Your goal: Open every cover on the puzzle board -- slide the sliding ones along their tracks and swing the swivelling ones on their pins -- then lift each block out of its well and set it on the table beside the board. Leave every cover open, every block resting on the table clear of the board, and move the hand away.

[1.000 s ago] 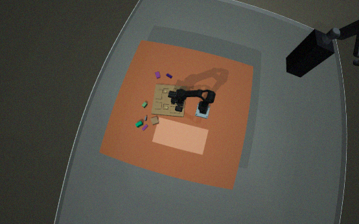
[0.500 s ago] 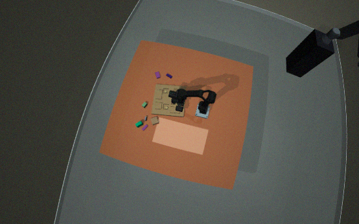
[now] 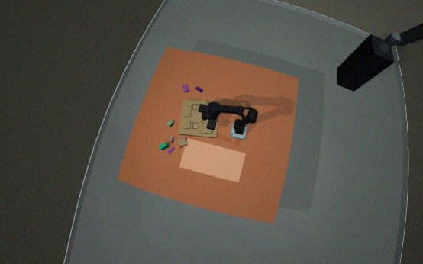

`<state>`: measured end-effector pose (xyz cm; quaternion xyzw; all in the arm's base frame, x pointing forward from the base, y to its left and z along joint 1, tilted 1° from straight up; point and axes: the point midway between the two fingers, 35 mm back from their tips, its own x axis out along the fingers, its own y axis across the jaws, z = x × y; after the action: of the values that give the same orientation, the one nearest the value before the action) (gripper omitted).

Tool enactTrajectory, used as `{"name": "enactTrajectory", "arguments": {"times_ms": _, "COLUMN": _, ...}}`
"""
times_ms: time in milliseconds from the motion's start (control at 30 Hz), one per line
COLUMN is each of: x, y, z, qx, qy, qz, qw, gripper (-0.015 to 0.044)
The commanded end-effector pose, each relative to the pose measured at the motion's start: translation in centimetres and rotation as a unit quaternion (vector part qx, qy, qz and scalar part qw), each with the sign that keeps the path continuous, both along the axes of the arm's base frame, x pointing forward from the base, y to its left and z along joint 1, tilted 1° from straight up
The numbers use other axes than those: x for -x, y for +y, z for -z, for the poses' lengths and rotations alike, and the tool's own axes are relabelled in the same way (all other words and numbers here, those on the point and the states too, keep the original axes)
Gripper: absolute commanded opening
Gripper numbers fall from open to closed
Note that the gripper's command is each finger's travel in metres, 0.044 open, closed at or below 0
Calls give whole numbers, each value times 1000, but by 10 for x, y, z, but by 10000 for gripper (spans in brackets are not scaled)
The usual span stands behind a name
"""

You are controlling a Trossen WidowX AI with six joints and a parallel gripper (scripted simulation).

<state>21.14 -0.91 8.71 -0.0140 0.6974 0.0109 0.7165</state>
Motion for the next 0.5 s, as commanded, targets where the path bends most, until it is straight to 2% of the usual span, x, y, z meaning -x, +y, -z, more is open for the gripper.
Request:
{"name": "enactTrajectory", "arguments": {"times_ms": 0, "x": 0, "y": 1, "z": -10, "qx": -2, "qy": -3, "qz": -3, "qw": 1000, "gripper": 144}}
{"name": "enactTrajectory", "arguments": {"times_ms": 467, "x": -2, "y": 1, "z": 16, "qx": -2, "qy": -3, "qz": -3, "qw": 1000, "gripper": 144}}
